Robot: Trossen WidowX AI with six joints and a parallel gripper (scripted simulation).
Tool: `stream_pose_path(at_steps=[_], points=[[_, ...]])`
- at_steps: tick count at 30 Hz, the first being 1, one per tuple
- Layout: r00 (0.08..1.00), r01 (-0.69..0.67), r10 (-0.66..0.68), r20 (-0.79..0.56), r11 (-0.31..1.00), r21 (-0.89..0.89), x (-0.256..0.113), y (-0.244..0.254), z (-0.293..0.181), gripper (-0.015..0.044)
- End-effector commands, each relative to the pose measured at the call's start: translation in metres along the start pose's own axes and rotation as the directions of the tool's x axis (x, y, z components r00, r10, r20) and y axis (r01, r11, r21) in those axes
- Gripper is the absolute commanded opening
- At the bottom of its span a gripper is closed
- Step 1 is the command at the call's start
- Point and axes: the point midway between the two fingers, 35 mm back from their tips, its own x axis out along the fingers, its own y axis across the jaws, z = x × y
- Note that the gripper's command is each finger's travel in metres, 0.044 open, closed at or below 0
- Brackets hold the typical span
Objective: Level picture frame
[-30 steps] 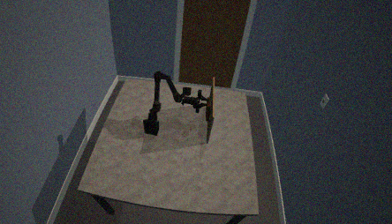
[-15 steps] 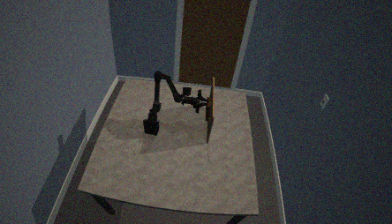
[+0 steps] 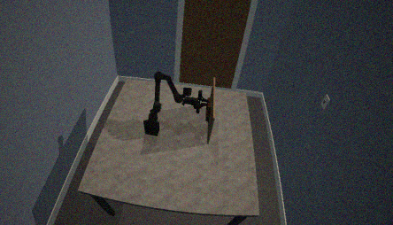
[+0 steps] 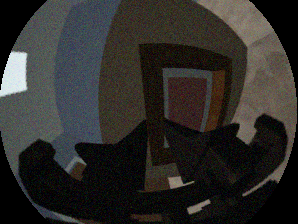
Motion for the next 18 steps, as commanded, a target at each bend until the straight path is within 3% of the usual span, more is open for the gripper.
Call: stream_pose_path(at_steps=[1,18], points=[[1.000,-0.002,0.002,-0.001,1.000,0.004,0.0001,0.0025,0.0000,0.0000],[1.000,-0.002,0.002,-0.001,1.000,0.004,0.0001,0.0071,0.0000,0.0000]])
